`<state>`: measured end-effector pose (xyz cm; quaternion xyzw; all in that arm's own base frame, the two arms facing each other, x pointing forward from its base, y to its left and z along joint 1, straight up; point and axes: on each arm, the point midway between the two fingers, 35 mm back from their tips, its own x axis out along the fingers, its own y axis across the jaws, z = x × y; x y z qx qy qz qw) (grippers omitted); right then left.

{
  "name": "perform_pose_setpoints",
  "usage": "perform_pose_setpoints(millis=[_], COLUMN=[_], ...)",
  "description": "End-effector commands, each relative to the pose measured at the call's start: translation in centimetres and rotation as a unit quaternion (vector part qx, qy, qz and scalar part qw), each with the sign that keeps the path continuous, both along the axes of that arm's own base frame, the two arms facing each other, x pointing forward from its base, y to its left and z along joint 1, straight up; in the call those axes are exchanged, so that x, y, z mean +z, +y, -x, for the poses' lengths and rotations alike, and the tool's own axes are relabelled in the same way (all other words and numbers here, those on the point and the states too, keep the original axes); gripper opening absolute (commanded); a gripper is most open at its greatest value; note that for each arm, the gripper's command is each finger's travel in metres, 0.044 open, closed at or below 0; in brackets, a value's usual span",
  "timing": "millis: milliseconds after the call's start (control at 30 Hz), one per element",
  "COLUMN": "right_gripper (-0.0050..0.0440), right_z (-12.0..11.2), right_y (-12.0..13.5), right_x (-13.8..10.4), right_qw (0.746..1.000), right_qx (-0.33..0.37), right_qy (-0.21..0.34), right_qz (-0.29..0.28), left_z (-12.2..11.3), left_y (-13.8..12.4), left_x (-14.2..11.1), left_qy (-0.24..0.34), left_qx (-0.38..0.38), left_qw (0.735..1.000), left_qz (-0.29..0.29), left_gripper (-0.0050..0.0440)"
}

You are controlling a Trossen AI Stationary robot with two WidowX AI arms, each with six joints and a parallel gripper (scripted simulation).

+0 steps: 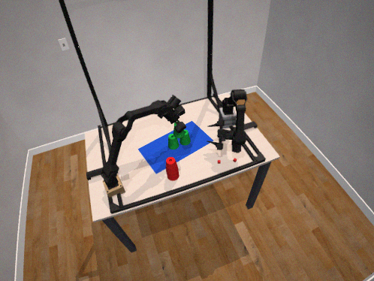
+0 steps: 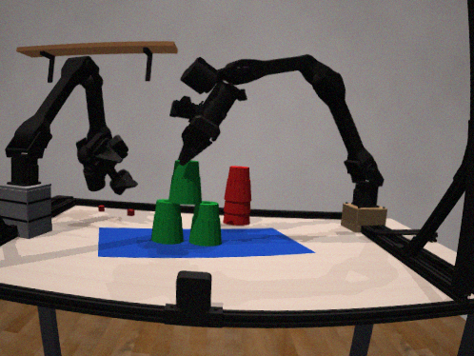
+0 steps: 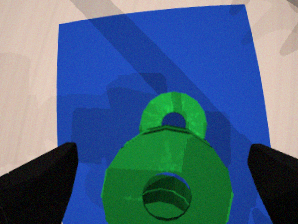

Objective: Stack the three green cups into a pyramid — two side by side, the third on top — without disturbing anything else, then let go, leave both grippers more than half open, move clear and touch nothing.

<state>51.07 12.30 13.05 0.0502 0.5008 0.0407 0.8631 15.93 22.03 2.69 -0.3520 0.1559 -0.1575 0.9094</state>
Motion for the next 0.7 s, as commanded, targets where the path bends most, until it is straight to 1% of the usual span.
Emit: perform_pose_setpoints(millis=[0, 100, 167, 233, 667], right_gripper=[0.0407, 0.0427, 0.0427, 0.0440, 0.0440], right_z=[0.03, 0.03, 0.03, 0.03, 0.03], right_y=[0.00, 0.00, 0.00, 0.00, 0.00], right_x=[0.00, 0.00, 0.00, 0.00, 0.00], right_qw=[1.000, 1.000, 1.000, 1.000, 1.000], right_qx=[0.000, 0.000, 0.000, 0.000, 0.000], right_qy=[0.001, 0.001, 0.001, 0.001, 0.001], right_qz=[0.000, 0.000, 0.000, 0.000, 0.000], left_z=[-0.03, -0.03, -0.03, -0.03, -0.03], left_y=[0.02, 0.02, 0.02, 0.02, 0.02], left_x=[0.03, 0.03, 0.03, 0.03, 0.03], left_qy=[-0.001, -0.001, -0.001, -0.001, -0.001], left_qx=[0.001, 0.001, 0.001, 0.001, 0.001], left_qw=[1.000, 1.000, 1.000, 1.000, 1.000], left_qz=[0.000, 0.000, 0.000, 0.000, 0.000], left_gripper=[0.0440, 0.0440, 0.0440, 0.0440, 0.0440])
